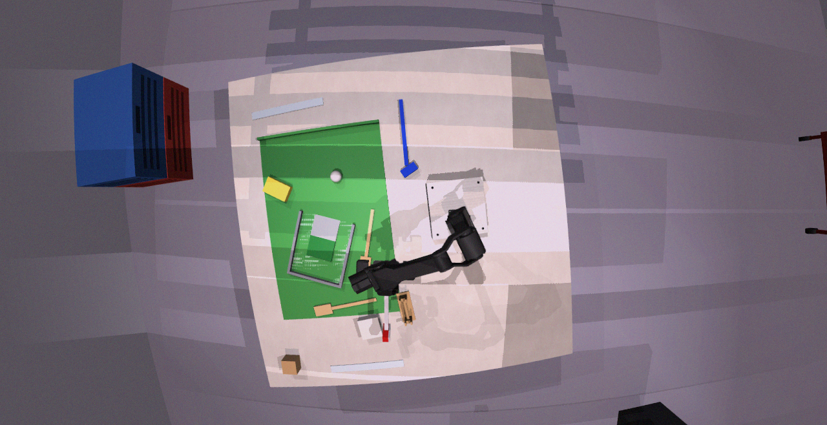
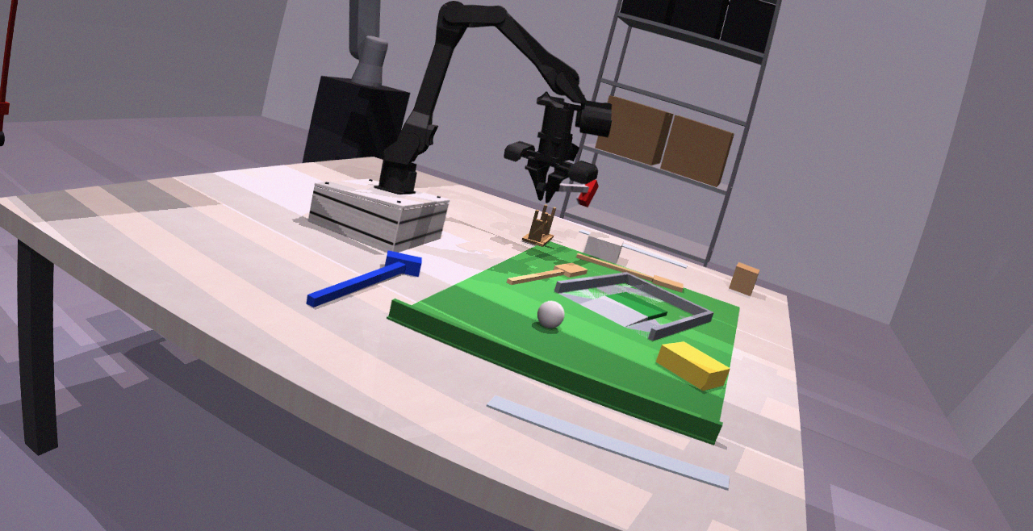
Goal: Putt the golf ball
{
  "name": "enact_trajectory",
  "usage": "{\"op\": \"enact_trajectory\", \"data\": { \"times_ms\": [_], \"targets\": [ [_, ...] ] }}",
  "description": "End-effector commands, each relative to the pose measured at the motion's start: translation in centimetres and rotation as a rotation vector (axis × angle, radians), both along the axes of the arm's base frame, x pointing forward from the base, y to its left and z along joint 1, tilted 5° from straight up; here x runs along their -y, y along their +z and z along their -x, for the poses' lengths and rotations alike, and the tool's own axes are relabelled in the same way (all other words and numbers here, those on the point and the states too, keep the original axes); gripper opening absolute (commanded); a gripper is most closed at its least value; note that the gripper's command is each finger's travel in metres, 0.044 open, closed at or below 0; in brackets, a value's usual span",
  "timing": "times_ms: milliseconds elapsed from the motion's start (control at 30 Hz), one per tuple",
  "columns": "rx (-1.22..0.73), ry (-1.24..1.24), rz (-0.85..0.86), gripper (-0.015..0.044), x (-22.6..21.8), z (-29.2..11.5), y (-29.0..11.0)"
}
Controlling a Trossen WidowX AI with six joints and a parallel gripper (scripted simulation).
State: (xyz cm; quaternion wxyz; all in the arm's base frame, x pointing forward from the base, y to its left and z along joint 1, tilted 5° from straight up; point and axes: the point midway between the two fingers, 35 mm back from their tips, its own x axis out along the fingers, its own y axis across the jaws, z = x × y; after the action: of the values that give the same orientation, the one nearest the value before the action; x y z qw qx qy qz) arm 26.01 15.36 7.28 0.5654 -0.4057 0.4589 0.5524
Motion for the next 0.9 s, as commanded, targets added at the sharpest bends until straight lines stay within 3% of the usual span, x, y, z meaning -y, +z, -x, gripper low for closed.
{"op": "enact_trajectory", "data": {
  "times_ms": [0,867],
  "targets": [
    [-0.009,-0.115,0.021,0.0000,2.1,-1.0,0.1],
    [-0.102,-0.852,0.137,0.0000,16.9,-3.3,0.3]
  ]
}}
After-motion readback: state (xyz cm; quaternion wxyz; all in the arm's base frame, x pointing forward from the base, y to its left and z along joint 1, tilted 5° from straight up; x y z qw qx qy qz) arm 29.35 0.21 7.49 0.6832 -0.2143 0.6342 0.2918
